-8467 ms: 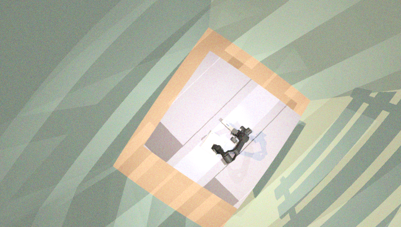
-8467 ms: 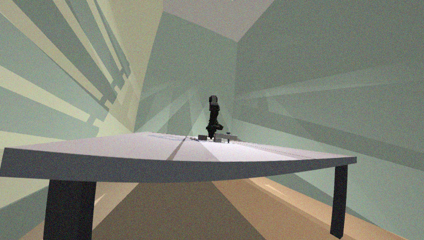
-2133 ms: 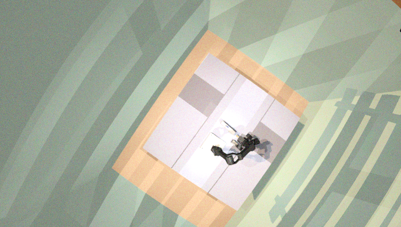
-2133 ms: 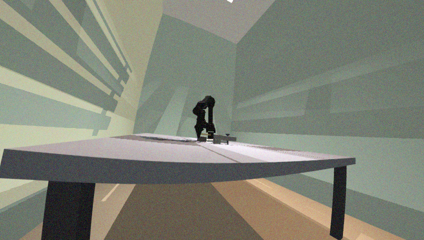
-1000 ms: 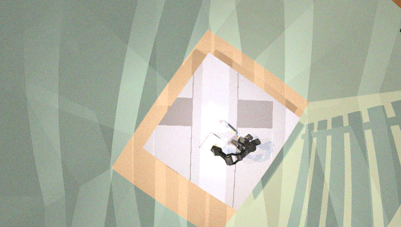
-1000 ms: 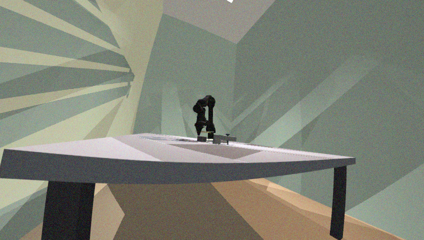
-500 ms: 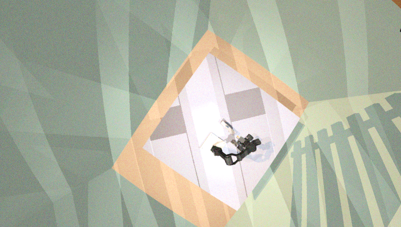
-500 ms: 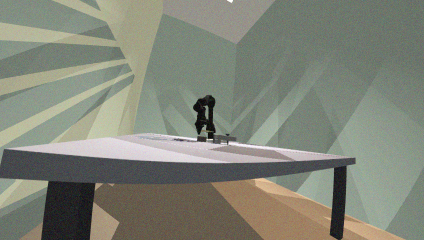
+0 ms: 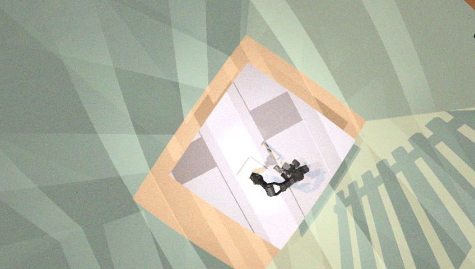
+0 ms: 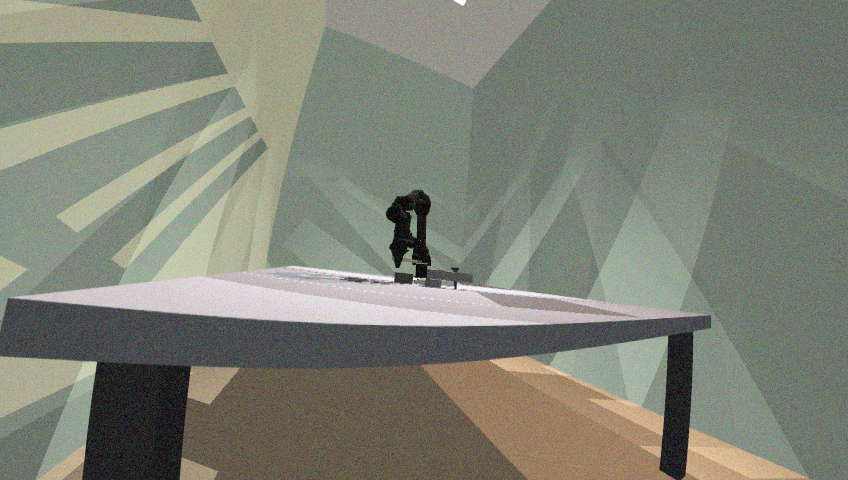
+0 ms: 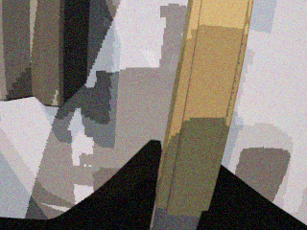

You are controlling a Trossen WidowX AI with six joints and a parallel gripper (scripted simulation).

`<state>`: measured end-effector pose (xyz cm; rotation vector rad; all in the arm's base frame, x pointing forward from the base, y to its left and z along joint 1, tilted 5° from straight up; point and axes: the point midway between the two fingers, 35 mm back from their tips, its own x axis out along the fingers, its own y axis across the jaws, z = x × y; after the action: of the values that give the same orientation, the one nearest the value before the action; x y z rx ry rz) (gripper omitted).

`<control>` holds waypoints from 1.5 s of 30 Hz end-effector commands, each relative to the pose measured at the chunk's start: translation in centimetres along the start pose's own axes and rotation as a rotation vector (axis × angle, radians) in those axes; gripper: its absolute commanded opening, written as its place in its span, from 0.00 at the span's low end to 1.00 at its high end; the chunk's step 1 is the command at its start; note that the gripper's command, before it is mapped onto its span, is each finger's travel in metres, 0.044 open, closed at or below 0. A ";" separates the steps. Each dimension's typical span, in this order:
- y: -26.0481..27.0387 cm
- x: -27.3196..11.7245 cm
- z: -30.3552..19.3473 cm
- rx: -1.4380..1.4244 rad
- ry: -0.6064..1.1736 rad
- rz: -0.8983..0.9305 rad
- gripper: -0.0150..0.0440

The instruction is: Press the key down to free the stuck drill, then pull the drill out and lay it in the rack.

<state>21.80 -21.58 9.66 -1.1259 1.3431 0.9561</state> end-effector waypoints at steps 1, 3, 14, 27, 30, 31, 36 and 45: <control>0.7 0.0 -0.1 -0.004 -0.003 -0.002 0.25; 1.1 0.1 -0.1 -0.004 -0.003 -0.001 0.25; 2.9 0.2 -0.4 -0.004 -0.003 0.000 0.25; 5.0 0.3 -0.7 -0.005 -0.002 0.002 0.25; 5.5 0.3 -0.8 -0.005 -0.002 0.002 0.25; 5.7 0.3 -0.8 -0.005 -0.002 0.003 0.25; 6.5 0.3 -0.9 -0.005 -0.002 0.003 0.25; 6.8 1.5 -0.9 -0.005 -0.002 0.004 0.25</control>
<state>15.06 -21.09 8.60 -1.1244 1.3485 0.9575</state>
